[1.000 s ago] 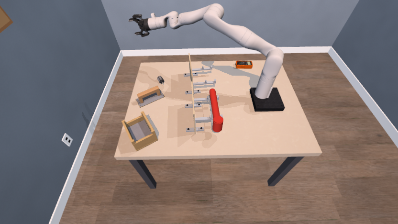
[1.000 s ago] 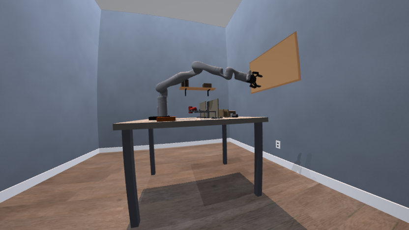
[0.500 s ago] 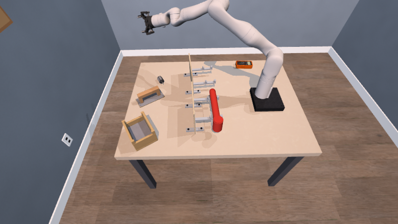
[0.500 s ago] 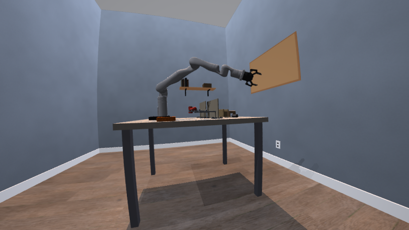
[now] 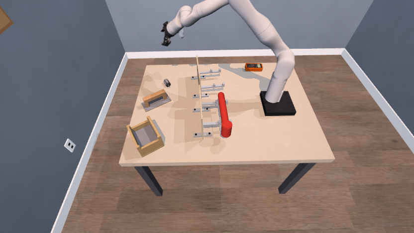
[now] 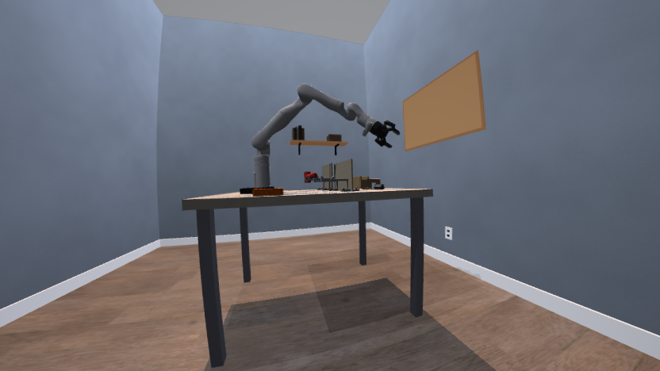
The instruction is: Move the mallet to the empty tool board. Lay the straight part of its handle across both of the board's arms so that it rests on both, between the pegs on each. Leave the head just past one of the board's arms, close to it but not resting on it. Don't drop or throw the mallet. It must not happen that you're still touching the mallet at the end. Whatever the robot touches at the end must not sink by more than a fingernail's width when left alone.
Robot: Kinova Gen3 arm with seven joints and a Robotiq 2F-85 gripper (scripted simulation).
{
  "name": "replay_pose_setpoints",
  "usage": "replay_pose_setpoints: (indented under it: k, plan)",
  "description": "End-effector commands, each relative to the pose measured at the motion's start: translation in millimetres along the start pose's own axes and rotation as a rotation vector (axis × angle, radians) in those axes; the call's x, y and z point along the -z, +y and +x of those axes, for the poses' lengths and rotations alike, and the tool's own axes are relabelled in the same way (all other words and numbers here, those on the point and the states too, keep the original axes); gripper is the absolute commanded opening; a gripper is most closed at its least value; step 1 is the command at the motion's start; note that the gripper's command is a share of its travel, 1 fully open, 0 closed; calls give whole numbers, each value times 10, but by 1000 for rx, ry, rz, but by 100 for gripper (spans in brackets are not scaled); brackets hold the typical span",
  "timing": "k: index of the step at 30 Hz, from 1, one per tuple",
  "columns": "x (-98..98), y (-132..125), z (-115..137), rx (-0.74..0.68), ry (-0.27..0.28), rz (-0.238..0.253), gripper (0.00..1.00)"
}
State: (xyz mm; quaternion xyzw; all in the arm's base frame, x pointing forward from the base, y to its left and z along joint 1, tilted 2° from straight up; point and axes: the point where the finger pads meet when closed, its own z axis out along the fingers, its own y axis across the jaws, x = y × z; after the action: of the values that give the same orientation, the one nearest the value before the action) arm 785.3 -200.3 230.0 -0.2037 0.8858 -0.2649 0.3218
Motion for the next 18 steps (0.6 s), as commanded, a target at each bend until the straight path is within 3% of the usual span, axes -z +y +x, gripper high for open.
replay_pose_setpoints:
  k: [1, 3, 16, 18]
  plan:
    - [255, 6, 32, -50, 33, -32, 100]
    - [426, 206, 219, -110, 98, -78, 100]
    - [1381, 1290, 854, -307, 366, -309, 100]
    - [1381, 1290, 854, -307, 366, -309, 100]
